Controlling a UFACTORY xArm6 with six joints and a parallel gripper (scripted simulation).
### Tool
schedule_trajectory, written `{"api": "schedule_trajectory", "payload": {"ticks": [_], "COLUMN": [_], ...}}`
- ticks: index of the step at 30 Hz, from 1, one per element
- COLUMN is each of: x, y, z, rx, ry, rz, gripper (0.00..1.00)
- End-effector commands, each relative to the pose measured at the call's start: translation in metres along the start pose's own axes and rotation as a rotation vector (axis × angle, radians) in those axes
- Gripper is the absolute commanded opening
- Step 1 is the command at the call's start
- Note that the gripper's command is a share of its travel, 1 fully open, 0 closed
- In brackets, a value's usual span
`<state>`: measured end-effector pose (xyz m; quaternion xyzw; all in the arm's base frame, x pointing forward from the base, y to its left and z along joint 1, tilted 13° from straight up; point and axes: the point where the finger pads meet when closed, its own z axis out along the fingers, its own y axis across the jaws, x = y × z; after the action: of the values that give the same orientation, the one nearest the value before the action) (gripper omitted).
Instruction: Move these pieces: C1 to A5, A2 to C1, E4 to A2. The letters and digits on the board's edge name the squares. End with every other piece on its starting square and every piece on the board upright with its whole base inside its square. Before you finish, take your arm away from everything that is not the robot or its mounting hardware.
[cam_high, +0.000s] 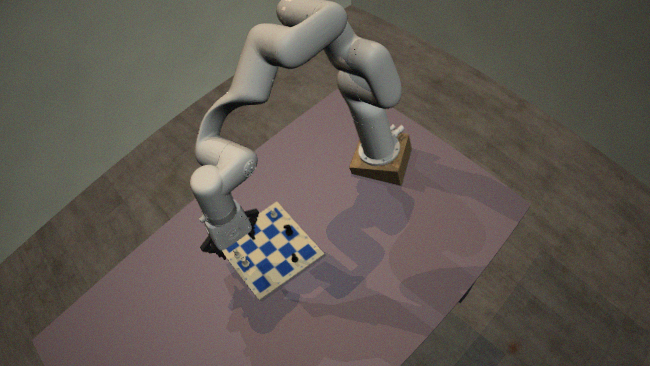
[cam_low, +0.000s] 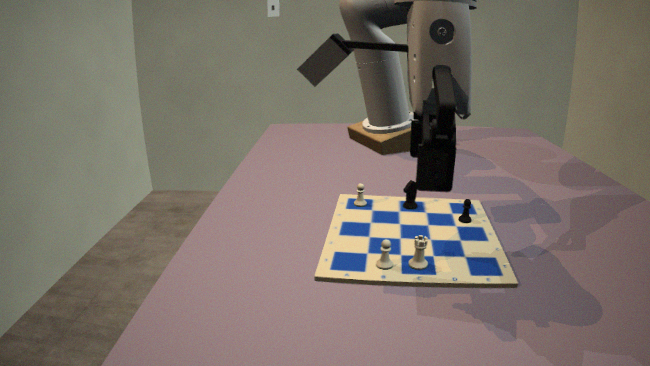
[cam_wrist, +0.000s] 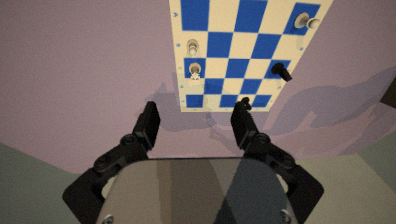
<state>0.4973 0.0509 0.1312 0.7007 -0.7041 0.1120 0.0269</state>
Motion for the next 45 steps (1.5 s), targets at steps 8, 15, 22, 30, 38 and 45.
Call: {"api": "schedule_trajectory", "payload": {"ticks": [8, 15, 22, 30, 38, 45], "x": [0.000, -0.004, -0.020, -0.044, -0.063, -0.072], "y": [-0.001, 0.002, 0.022, 0.056, 0.091, 0.111], "z": [-0.002, -0.002, -0.001, 0.002, 0.005, 0.007], "rx": [0.005, 0.005, 0.004, 0.003, -0.002, -0.007], "ry": [-0.001, -0.001, 0.000, 0.013, 0.027, 0.034], "rz": [-0.002, -0.080, -0.472, -0.859, -1.321, -1.718], "gripper": [1.00, 1.00, 1.00, 1.00, 1.00, 1.00]}}
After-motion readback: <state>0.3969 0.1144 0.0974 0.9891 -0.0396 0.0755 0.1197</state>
